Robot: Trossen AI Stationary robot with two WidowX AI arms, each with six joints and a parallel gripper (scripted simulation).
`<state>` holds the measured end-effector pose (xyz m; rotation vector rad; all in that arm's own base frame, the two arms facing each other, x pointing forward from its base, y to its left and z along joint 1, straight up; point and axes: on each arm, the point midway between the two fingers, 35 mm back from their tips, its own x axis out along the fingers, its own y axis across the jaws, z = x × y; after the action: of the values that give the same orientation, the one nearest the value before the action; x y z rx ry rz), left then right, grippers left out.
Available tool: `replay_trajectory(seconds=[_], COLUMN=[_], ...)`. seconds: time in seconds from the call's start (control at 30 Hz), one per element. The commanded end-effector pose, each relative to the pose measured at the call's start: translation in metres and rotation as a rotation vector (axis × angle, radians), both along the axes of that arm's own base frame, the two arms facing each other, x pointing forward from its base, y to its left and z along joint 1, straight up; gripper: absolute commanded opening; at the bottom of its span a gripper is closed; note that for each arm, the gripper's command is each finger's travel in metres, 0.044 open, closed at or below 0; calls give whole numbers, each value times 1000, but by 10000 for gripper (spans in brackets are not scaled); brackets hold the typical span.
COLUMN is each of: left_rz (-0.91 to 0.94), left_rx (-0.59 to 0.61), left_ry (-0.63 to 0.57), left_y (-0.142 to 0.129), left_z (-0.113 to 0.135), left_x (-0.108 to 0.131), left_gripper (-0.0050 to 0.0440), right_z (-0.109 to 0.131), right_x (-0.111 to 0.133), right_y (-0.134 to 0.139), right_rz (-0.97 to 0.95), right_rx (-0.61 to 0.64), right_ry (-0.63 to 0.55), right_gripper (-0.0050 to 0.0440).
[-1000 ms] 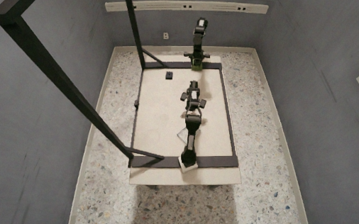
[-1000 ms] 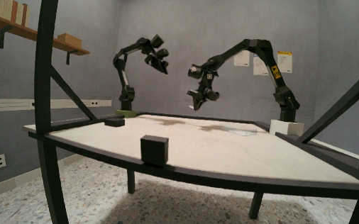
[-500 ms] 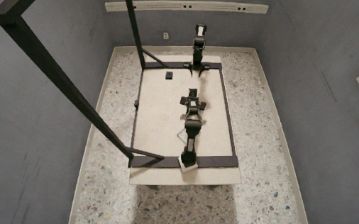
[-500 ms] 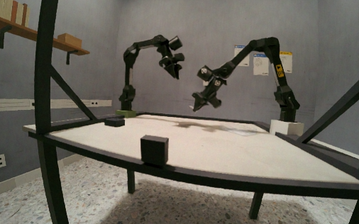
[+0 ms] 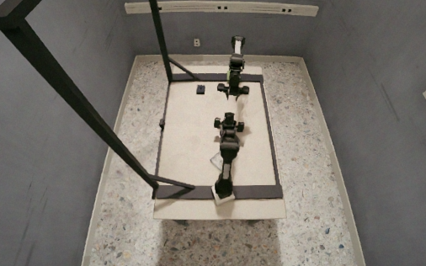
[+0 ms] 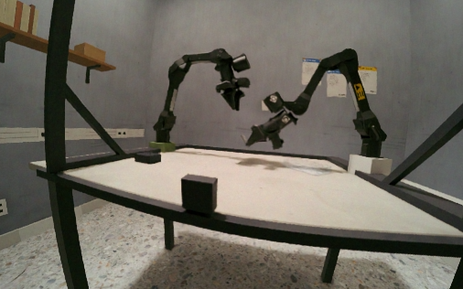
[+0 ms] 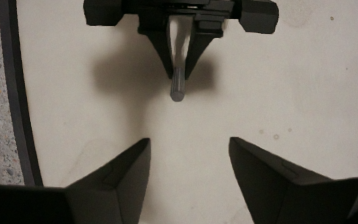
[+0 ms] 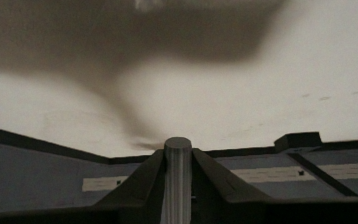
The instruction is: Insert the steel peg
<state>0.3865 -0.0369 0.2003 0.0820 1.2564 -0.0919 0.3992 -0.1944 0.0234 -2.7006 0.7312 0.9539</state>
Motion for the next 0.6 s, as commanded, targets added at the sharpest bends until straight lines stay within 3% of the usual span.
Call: replay_trajectory(seconds=[0.0,0.37,0.57], left_rz=[0,0,1], left_rx=[-4,-2,-2], left_ry=[-4,32,23], left_y=[1,1,1], left_z=[3,-9,-6], left_x=[8,14,12], left_gripper=[220,220,220], right_z=[3,27,29], right_x=[3,16,17], right_y=[-3,-10,-9], right_rz=[18,60,61], right_rx=[-40,-182,-188], right_ry=[-63,-293,-304], right_gripper=[-50,-50,-50])
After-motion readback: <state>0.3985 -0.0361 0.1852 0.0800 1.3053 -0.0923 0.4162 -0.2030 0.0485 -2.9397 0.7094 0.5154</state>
